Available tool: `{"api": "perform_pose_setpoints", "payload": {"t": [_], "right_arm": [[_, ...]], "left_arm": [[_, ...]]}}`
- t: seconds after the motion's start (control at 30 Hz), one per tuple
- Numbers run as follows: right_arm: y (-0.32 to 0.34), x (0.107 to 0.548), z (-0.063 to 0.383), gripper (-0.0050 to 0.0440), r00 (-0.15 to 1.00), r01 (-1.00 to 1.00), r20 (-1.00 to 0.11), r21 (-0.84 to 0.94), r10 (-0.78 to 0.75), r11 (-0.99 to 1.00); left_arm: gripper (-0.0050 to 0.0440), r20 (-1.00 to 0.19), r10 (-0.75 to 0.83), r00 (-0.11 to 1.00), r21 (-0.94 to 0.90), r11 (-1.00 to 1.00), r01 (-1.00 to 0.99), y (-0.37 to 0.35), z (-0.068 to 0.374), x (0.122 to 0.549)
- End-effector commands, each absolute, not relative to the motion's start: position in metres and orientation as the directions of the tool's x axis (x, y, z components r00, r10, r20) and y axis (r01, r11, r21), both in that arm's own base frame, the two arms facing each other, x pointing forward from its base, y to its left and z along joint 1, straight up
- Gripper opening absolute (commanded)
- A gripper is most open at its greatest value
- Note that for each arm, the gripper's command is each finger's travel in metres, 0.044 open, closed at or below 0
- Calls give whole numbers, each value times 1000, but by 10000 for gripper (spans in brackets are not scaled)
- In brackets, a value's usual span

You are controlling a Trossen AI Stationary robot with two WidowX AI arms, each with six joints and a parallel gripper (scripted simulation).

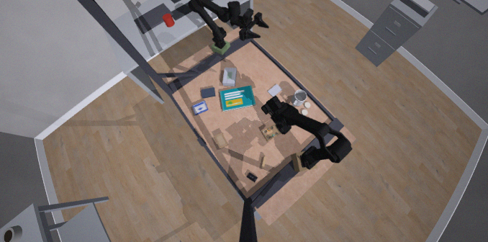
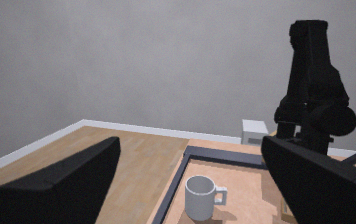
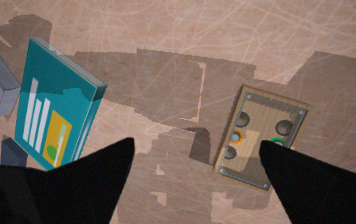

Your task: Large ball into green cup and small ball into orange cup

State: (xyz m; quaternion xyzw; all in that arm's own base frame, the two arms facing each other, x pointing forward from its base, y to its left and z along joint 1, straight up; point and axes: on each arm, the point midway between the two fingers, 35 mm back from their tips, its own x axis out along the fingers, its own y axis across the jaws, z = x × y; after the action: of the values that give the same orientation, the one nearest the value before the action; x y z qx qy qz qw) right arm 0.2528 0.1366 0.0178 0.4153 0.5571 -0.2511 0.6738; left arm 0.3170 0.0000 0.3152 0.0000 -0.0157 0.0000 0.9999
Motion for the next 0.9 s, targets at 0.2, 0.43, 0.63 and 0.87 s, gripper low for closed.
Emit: {"api": "perform_pose_setpoints", "payload": {"t": [0.2, 0.43, 0.63, 0.87], "right_arm": [[122, 296, 71, 394, 506, 553, -831, 517, 229, 653], [102, 323, 122, 394, 691, 320, -682, 586, 240, 744], [80, 336, 168, 394, 821, 134, -527, 550, 218, 824], [60, 340, 208, 394, 905, 16, -386, 456, 182, 890]], "left_arm": [[400, 80, 0, 997, 0, 1000, 0, 0, 336, 314], [400, 85, 0, 996, 0, 1000, 0, 0, 337, 313], [400, 87, 0, 996, 0, 1000, 0, 0, 338, 313], [400, 86, 0, 996, 0, 1000, 0, 0, 338, 313]]}}
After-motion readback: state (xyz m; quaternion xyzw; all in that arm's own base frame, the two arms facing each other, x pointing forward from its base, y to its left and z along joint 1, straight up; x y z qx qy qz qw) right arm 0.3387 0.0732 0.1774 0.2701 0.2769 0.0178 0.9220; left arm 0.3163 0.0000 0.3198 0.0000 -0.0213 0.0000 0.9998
